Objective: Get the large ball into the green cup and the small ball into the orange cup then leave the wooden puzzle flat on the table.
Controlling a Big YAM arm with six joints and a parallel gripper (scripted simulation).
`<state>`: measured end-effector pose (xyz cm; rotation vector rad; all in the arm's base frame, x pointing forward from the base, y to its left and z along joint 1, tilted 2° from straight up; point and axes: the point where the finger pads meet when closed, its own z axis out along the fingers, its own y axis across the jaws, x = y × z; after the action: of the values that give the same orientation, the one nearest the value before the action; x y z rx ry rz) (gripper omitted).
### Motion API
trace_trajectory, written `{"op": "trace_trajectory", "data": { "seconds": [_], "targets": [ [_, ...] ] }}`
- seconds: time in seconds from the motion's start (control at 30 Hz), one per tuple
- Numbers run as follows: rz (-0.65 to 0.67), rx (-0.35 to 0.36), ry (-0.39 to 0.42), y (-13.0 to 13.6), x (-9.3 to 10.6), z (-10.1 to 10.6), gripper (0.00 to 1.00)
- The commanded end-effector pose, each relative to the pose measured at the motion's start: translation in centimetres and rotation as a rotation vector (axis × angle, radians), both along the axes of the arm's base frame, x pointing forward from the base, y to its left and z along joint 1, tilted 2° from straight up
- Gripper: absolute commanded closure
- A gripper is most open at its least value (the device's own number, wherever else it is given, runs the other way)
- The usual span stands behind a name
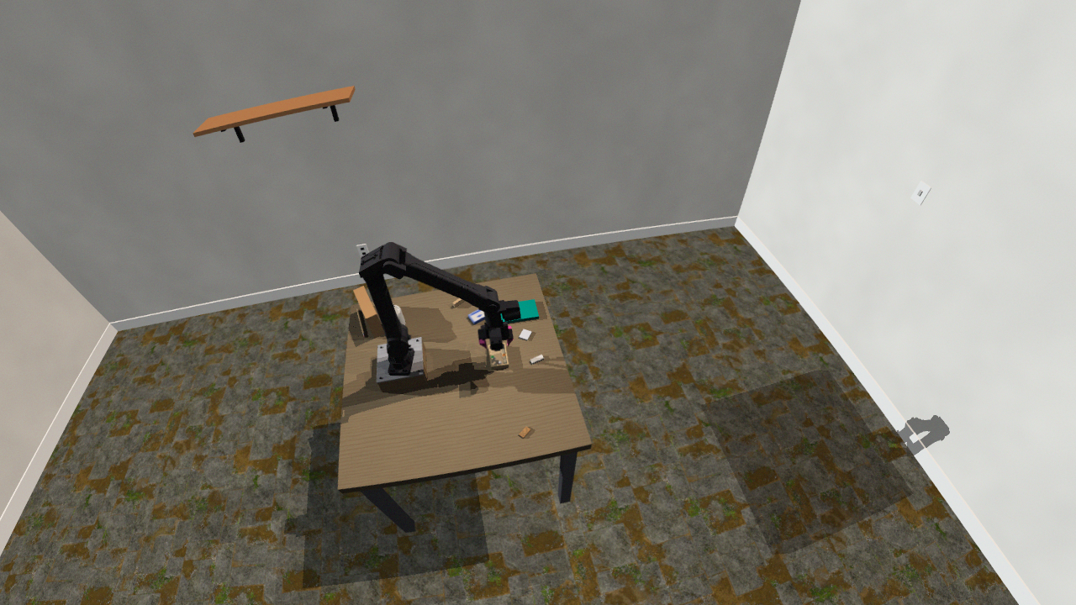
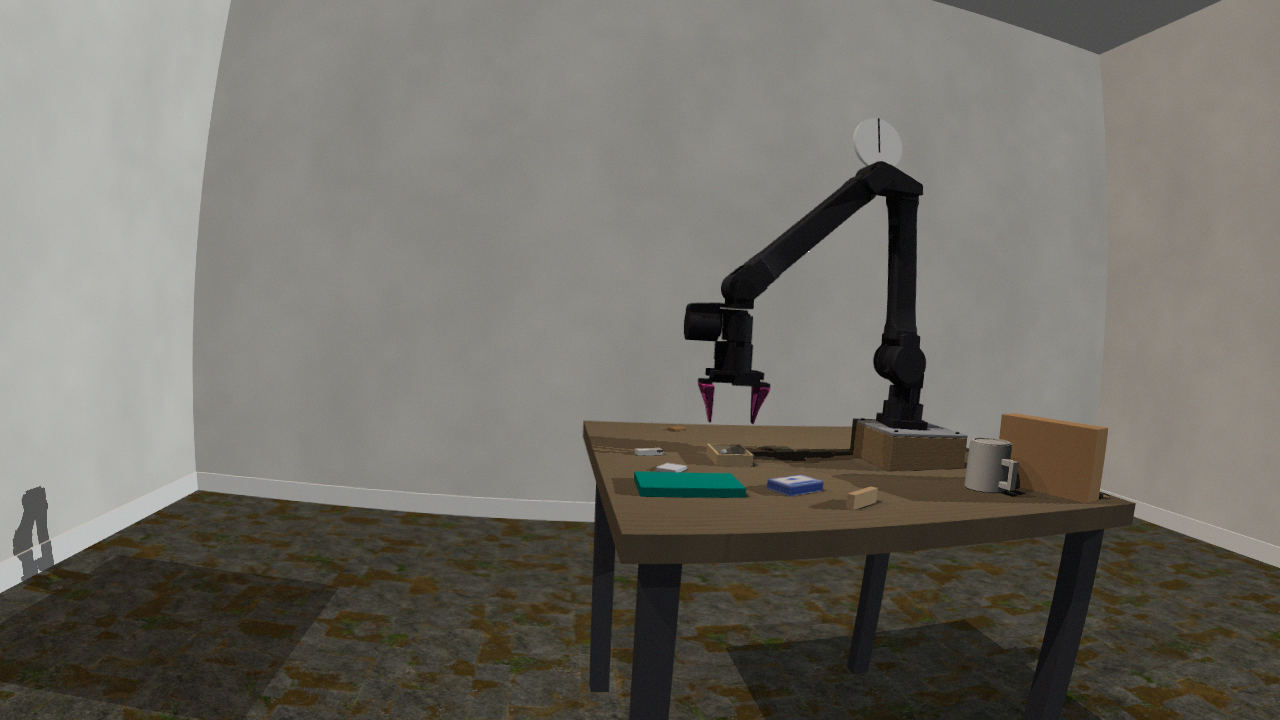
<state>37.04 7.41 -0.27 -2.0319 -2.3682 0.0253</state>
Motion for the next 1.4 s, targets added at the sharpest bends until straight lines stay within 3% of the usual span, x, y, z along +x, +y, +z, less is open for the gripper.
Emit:
{"op": "trace_trajectory", "data": {
  "seconds": [0.0,0.6,1.37],
  "targets": [
    [0.014,0.000,-0.008,0.0,0.7,0.1,0.14],
    [0.014,-0.001,-0.004,0.0,0.2,-1.0,0.14],
    [0.017,-0.001,-0.003,0.0,0.0,-5.0,0.14]
  ]
}}
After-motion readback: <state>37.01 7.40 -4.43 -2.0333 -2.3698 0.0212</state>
